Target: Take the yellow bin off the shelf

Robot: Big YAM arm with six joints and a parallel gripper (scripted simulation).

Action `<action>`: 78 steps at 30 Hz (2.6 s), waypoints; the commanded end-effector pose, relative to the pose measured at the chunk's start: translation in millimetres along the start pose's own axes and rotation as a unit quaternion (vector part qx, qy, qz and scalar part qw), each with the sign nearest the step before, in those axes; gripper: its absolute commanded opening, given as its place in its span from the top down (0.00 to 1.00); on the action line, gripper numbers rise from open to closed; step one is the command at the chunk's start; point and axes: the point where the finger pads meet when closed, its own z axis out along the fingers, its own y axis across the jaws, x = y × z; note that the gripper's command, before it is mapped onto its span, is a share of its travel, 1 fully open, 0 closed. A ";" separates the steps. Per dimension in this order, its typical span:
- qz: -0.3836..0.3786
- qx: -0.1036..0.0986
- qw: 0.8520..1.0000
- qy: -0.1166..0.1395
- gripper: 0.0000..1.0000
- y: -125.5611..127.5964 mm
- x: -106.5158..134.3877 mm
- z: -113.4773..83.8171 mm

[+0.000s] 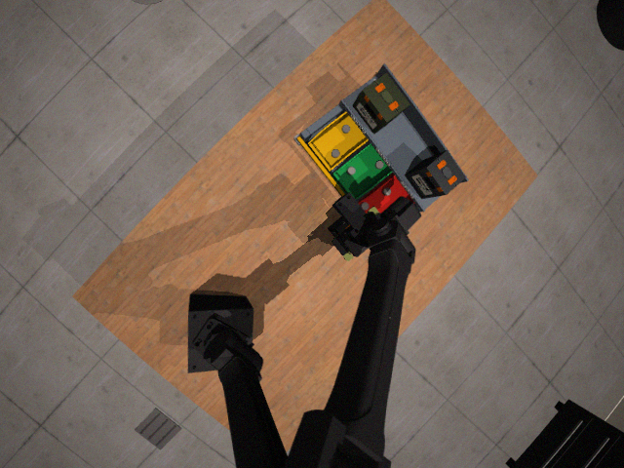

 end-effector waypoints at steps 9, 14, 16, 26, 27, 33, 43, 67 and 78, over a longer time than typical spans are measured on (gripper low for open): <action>-0.001 0.010 1.000 -0.001 0.00 -5.1 4.1 -1.4; -0.001 0.010 1.000 -0.001 0.00 -5.1 4.1 -1.4; -0.001 0.010 1.000 -0.001 0.00 -5.1 4.1 -1.4; 0.000 0.011 1.000 -0.001 0.00 -5.5 4.2 -2.0; 0.000 0.012 1.000 -0.001 0.00 -6.0 4.2 -3.3; -0.001 0.018 1.000 -0.001 0.00 -12.6 2.9 -19.0; 0.004 0.031 1.000 -0.003 0.00 -23.0 -2.0 -51.1; 0.005 0.022 1.000 -0.001 0.00 -19.8 -0.2 -117.5; 0.004 0.023 1.000 -0.002 1.00 -19.8 -1.0 -121.8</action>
